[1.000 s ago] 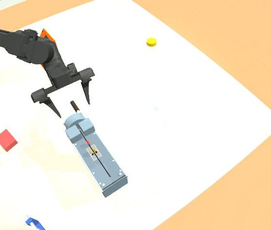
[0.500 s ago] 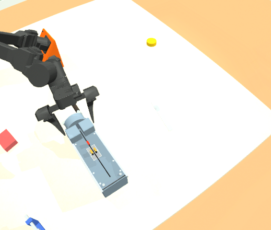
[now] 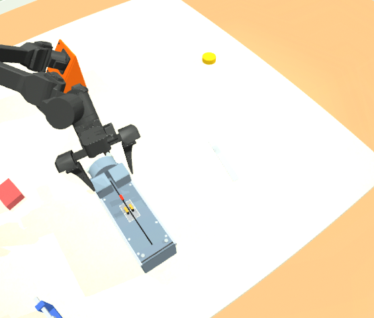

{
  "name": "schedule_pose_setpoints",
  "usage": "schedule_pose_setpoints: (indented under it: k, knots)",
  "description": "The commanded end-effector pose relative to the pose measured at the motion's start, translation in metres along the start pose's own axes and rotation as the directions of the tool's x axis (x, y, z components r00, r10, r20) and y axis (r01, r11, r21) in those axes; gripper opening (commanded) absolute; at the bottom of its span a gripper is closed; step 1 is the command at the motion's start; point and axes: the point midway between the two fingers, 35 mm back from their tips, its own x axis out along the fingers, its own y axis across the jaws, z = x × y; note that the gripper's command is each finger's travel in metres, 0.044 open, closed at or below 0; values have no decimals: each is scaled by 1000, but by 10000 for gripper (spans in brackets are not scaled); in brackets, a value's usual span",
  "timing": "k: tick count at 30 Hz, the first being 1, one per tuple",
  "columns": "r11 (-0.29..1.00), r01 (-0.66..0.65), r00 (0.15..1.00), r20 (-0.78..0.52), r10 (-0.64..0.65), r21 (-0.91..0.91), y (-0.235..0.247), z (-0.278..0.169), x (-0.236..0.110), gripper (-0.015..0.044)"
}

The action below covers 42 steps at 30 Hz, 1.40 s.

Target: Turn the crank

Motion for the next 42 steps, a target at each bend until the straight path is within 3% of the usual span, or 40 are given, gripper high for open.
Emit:
schedule_pose_setpoints:
  k: [1, 6, 15, 42]
  knots:
    - [1000, -6, 1000, 6, 6, -2, 1, 1, -1, 440]
    - [1000, -6, 1000, 5, 6, -1, 2, 4, -4, 440]
    - [1000, -2, 1000, 0, 2, 0, 4, 35, -43, 440]
    - [985, -62, 995, 68, 73, -159, 15, -60, -119, 440]
